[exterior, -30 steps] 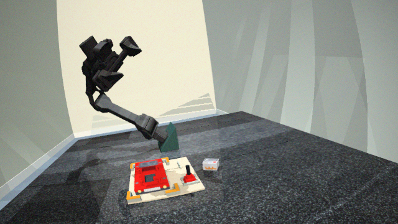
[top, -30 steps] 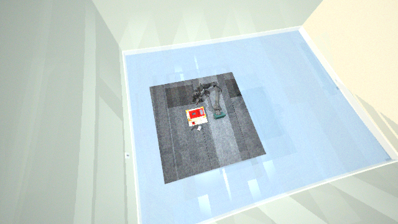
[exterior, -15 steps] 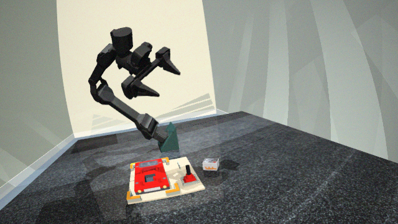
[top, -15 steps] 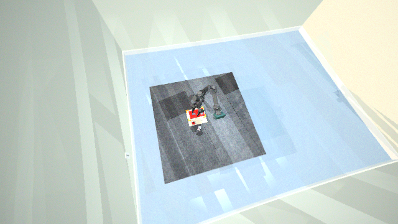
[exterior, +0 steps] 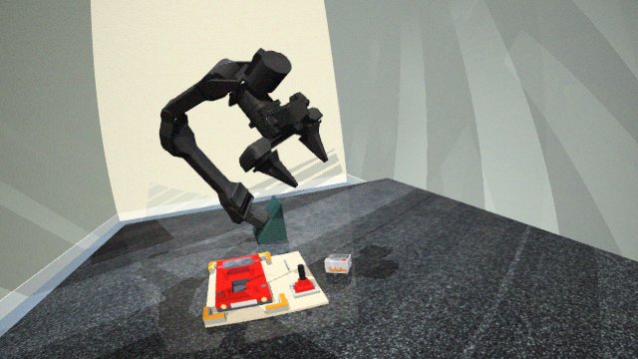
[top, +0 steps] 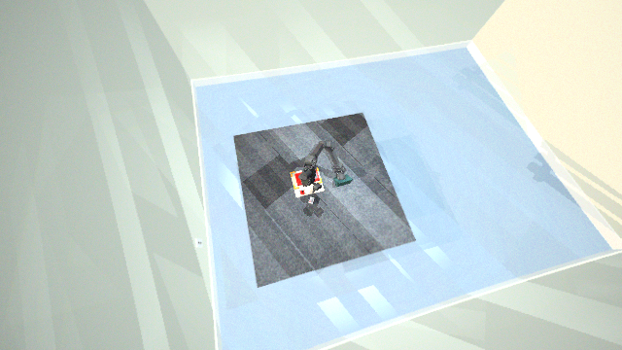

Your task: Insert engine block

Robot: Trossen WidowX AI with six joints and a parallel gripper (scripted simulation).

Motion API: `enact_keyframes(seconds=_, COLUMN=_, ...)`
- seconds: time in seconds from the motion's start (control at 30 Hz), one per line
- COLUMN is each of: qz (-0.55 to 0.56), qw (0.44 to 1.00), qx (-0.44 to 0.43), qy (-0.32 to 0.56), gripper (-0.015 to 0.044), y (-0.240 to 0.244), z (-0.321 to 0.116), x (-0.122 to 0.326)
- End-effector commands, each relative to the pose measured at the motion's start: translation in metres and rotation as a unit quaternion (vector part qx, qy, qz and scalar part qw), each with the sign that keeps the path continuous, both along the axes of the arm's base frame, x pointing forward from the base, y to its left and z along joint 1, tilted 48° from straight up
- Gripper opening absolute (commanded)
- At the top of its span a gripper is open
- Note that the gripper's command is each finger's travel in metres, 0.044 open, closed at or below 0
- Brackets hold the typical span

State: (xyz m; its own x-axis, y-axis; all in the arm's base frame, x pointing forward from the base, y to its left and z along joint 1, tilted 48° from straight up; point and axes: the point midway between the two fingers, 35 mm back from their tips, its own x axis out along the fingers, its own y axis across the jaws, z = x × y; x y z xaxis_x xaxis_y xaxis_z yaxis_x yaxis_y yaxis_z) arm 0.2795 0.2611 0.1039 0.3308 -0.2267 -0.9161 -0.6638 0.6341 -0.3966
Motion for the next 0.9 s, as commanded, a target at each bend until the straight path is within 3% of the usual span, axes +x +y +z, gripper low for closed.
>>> enact_keyframes(seconds=0.0, qz=0.015, qw=0.998, qx=-0.055, qy=0.024, gripper=0.044, y=-0.002, z=-0.021, x=-0.003)
enact_keyframes(seconds=0.57, qz=0.085, qw=0.941, qx=-0.301, qy=0.134, gripper=0.044, y=-0.027, z=-0.1, x=-0.019)
enact_keyframes(seconds=0.73, qz=0.088, qw=0.937, qx=-0.31, qy=0.138, gripper=0.044, y=-0.03, z=-0.103, x=-0.018)
enact_keyframes(seconds=0.87, qz=0.088, qw=0.936, qx=-0.31, qy=0.139, gripper=0.044, y=-0.064, z=-0.134, x=-0.003)
